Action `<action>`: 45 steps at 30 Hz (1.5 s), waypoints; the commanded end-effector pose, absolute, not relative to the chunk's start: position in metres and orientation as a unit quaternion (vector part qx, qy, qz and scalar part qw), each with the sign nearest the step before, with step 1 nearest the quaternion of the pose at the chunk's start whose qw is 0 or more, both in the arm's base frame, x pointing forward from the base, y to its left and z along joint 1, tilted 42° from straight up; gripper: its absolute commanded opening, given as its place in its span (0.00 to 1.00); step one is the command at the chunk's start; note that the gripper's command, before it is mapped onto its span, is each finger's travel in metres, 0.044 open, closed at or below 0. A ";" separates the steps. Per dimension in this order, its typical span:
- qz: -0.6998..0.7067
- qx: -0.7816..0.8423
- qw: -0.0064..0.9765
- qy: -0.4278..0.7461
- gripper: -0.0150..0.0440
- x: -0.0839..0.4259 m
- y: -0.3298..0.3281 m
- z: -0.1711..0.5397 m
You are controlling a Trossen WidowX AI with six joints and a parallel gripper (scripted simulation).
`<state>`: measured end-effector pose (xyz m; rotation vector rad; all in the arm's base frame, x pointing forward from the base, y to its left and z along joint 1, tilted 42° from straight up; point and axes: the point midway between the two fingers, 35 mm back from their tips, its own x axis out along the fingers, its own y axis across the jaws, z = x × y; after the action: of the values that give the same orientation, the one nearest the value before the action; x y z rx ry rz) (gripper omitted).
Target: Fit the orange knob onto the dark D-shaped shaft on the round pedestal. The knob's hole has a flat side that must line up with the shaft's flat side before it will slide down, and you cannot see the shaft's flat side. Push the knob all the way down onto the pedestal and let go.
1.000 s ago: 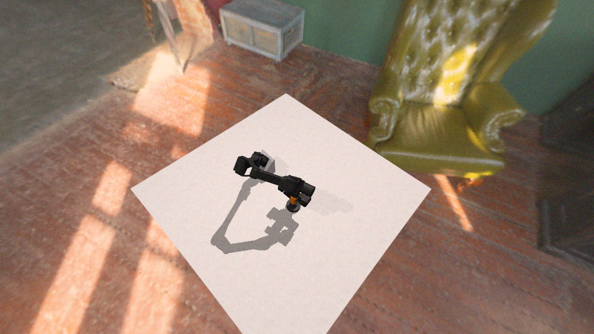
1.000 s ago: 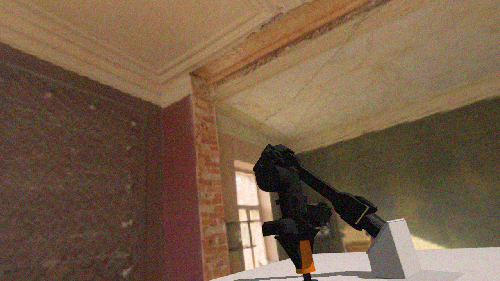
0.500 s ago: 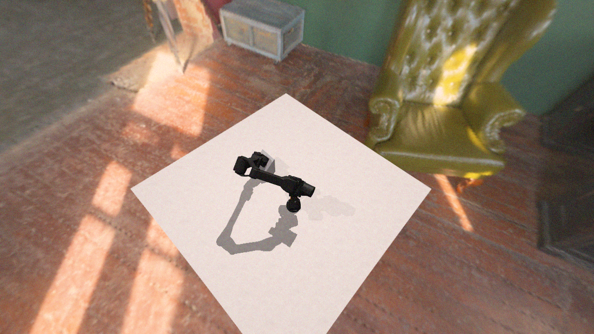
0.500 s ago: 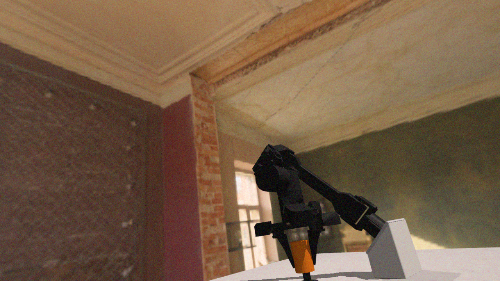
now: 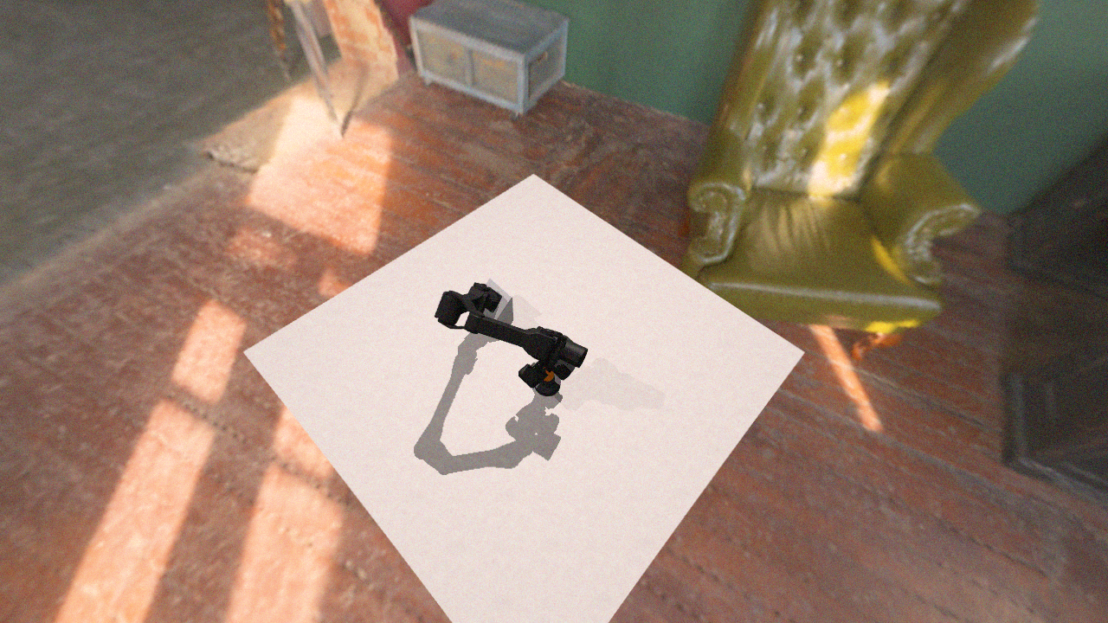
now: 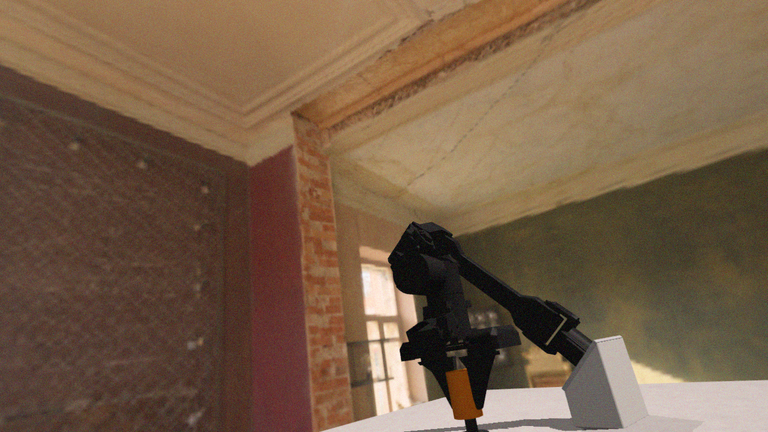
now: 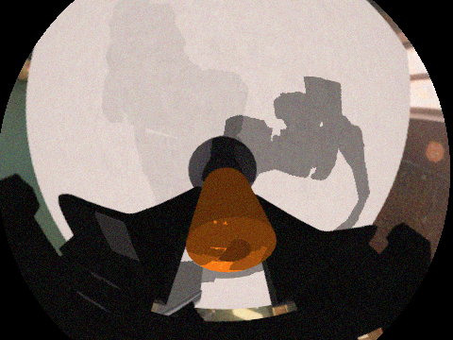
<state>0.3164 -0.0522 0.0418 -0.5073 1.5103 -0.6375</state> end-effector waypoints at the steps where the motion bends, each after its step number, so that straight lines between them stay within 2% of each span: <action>1: -0.306 -0.201 0.664 0.652 0.25 0.317 -0.051 0.042; 27: -0.306 -0.201 0.664 0.652 0.25 0.317 -0.052 0.044; 34: -0.369 -0.134 0.681 0.618 0.25 0.318 -0.051 0.043; 45: -0.373 -0.130 0.681 0.616 0.25 0.317 -0.051 0.039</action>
<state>0.3168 -0.0518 0.0402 -0.2931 1.3899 -0.8321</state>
